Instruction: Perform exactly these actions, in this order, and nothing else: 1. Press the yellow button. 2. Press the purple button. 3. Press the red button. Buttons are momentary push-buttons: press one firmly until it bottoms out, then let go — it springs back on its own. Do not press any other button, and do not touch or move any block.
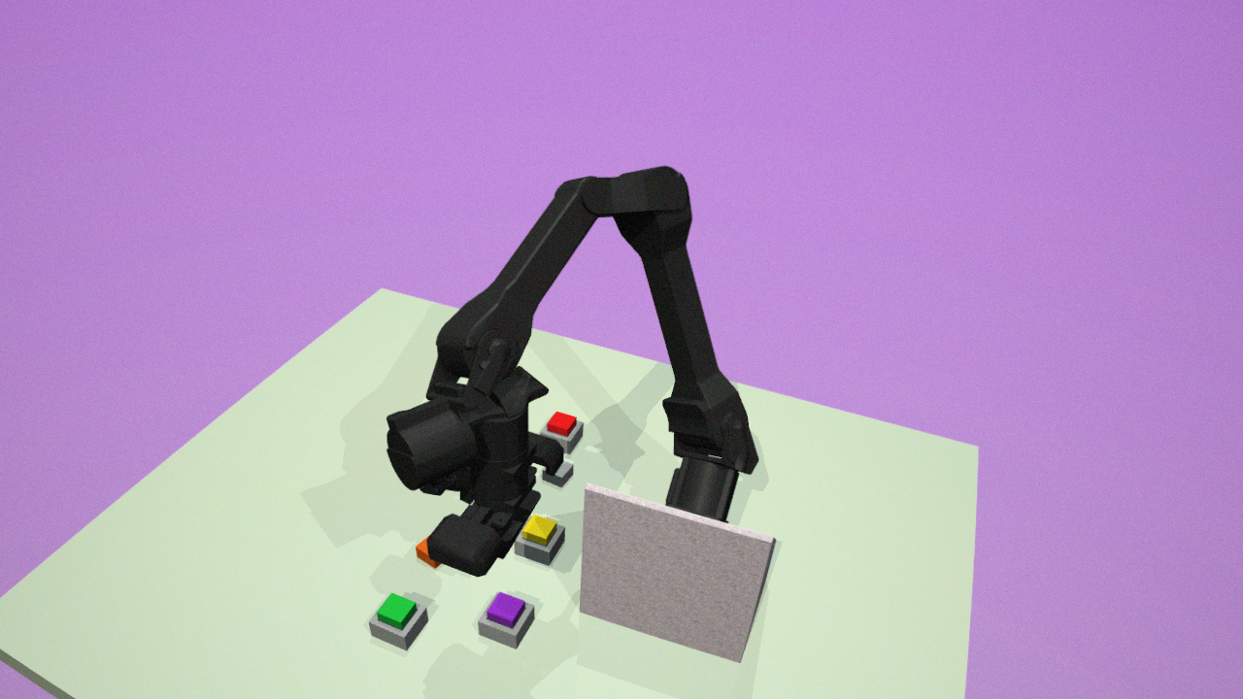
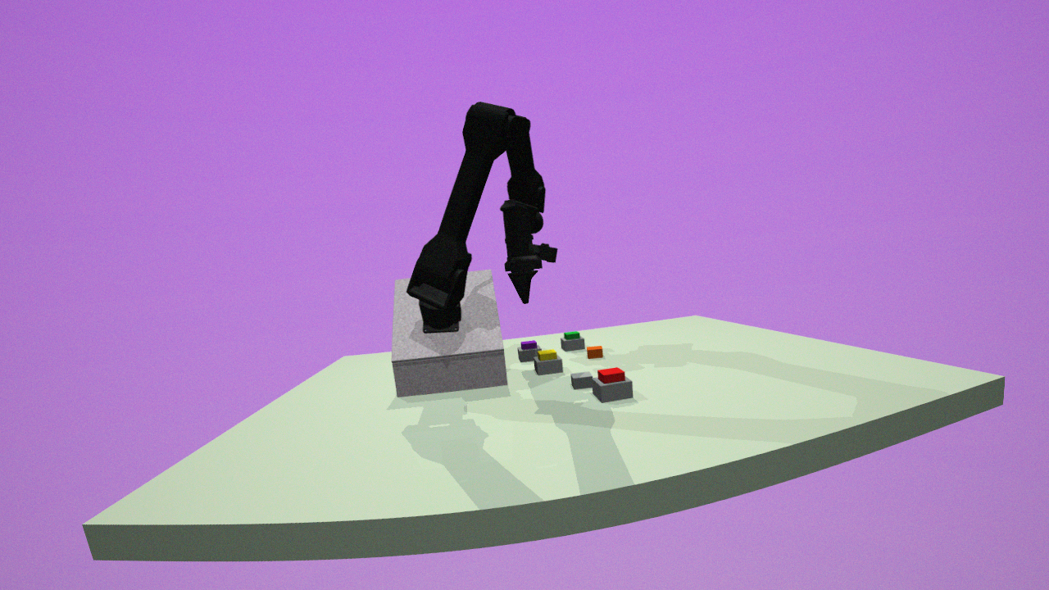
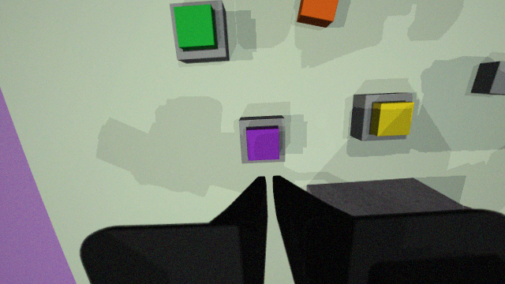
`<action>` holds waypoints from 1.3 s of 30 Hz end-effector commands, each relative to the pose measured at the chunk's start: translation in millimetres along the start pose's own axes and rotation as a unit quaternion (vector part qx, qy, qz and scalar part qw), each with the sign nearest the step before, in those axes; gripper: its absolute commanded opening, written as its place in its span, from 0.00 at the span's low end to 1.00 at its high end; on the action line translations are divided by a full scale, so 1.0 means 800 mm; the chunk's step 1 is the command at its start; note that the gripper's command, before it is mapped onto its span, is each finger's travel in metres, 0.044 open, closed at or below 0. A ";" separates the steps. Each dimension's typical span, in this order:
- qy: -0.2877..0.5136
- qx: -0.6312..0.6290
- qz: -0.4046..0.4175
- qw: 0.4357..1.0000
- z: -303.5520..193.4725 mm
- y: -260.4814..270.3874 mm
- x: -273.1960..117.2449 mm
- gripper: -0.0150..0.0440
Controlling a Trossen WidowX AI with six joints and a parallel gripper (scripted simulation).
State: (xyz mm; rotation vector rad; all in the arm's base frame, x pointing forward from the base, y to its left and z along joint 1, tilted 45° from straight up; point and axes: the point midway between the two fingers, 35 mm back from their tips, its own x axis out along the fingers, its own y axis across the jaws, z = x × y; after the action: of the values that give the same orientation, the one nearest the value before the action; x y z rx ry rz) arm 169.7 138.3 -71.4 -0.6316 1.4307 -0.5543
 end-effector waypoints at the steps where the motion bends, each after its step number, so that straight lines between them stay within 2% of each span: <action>1: 0.005 -0.002 0.012 1.000 0.023 -0.020 -0.010 0.29; 6: 0.001 -0.009 0.040 0.999 0.093 -0.109 -0.022 0.29; 11: -0.008 -0.007 0.041 0.999 0.129 -0.217 -0.020 0.29; 15: -0.010 -0.003 0.025 1.000 0.131 -0.309 -0.014 0.29; 20: 0.000 0.003 -0.010 1.000 0.103 -0.414 -0.009 0.29; 26: 0.002 0.004 -0.013 1.000 0.100 -0.423 -0.005 0.29; 31: 0.002 0.004 -0.015 1.000 0.099 -0.425 0.065 0.29; 39: 0.002 0.004 -0.015 1.000 0.099 -0.426 0.073 0.29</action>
State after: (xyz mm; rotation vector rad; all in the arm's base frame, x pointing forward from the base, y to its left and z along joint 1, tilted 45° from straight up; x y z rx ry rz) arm 261.6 -139.6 130.0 -0.6439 1.4172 -0.5919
